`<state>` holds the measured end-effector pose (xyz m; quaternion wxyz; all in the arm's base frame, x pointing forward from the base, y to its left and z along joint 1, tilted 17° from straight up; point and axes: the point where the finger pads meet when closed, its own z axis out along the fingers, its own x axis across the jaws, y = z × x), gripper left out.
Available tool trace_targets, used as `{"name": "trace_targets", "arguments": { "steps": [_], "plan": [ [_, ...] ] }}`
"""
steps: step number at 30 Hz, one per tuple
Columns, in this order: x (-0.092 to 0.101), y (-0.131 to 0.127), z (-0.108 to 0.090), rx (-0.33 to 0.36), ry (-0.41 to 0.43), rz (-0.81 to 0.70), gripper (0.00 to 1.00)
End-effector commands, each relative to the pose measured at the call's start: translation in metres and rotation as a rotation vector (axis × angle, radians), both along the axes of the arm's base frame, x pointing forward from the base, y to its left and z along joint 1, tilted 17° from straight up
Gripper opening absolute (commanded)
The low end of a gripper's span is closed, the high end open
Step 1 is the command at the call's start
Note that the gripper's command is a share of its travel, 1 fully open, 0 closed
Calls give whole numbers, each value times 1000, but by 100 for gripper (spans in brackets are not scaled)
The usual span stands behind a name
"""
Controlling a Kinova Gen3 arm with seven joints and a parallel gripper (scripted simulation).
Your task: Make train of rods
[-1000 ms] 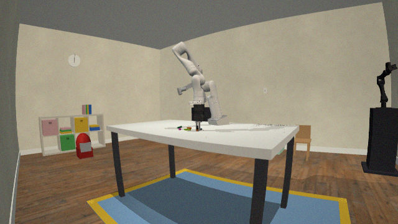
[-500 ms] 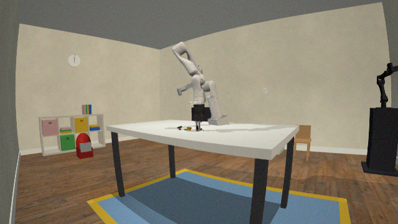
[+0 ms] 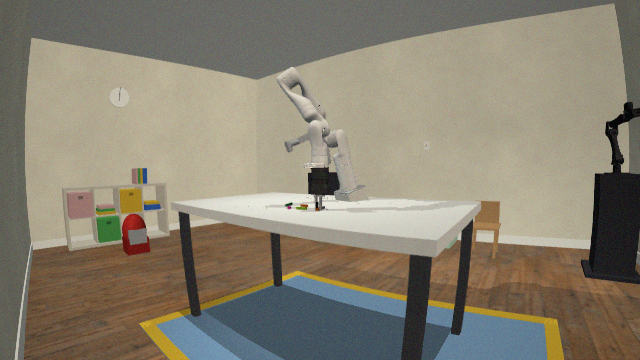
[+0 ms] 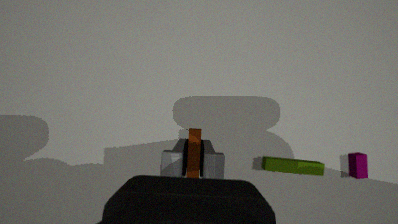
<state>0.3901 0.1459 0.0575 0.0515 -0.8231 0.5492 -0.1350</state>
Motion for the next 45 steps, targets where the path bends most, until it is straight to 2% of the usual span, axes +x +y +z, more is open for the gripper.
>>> {"name": "trace_targets", "arguments": {
  "steps": [1, 4, 5, 7, 8, 10, 11, 29, 36, 45],
  "plan": [
    [0, 0, 1, 0, -1, 0, 36],
    [0, 0, 1, 0, -1, 0, 36],
    [0, 0, 1, 0, -1, 0, 42],
    [0, 0, 1, 0, -1, 0, 42],
    [0, 0, 1, 0, -1, 0, 48],
    [0, 0, 1, 0, -1, 0, 48],
    [0, 0, 1, 0, -1, 0, 54],
    [-1, 1, 5, 0, -1, 0, 54],
    [-4, 1, 16, 0, -1, 0, 54],
    [-14, 3, 49, 0, -1, 0, 54]
  ]
}}
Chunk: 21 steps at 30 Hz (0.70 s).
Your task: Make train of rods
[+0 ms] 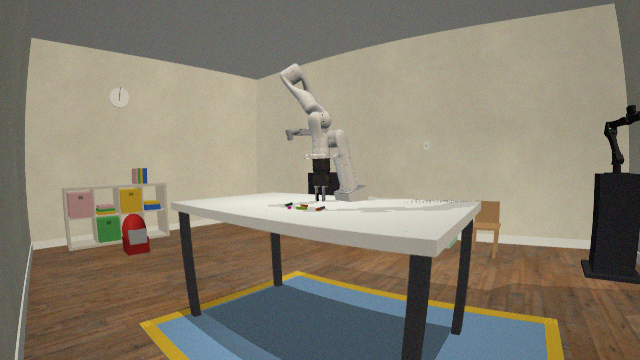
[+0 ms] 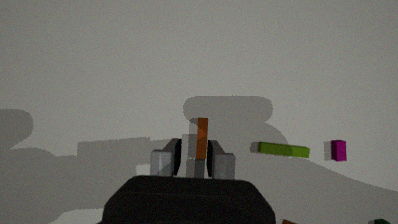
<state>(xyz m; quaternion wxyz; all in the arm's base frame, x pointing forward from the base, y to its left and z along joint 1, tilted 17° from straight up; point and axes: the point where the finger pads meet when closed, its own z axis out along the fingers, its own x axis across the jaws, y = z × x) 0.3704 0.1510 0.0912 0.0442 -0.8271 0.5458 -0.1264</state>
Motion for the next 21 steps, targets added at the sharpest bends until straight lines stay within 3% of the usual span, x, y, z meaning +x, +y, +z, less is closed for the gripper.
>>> {"name": "trace_targets", "arguments": {
  "steps": [1, 6, 21],
  "plan": [
    [5, -1, 19, 4, -24, -9, 54],
    [0, 0, 36, 4, -24, -9, 54],
    [-5, 1, 53, 4, -24, -9, 54]
  ]
}}
